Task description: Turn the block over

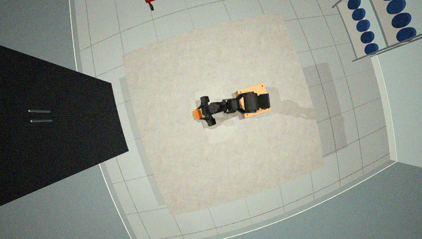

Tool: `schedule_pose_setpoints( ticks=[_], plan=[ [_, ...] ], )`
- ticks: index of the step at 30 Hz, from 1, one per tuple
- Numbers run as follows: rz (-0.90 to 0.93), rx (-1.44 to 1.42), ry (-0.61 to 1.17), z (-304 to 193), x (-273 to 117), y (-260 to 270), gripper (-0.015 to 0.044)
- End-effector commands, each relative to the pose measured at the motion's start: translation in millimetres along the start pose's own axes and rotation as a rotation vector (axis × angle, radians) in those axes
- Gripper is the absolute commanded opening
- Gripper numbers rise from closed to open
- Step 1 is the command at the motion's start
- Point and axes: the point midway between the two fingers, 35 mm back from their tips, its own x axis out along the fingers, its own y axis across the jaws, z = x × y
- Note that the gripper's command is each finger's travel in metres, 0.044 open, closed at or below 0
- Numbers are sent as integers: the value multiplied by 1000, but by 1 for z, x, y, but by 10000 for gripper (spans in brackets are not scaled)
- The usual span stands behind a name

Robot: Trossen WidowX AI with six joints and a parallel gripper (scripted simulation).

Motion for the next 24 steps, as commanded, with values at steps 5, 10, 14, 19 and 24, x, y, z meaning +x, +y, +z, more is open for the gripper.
schedule_pose_setpoints(
  ticks=[5,10,14,19,24],
  plan=[
    [6,6,-67,-13,-8,3,0],
    [8,5,-132,-14,-16,4,0],
    [8,4,-154,-13,-19,4,0],
    [8,3,-162,-11,-21,4,0],
    [8,3,-162,-11,-21,4,0]
  ],
)
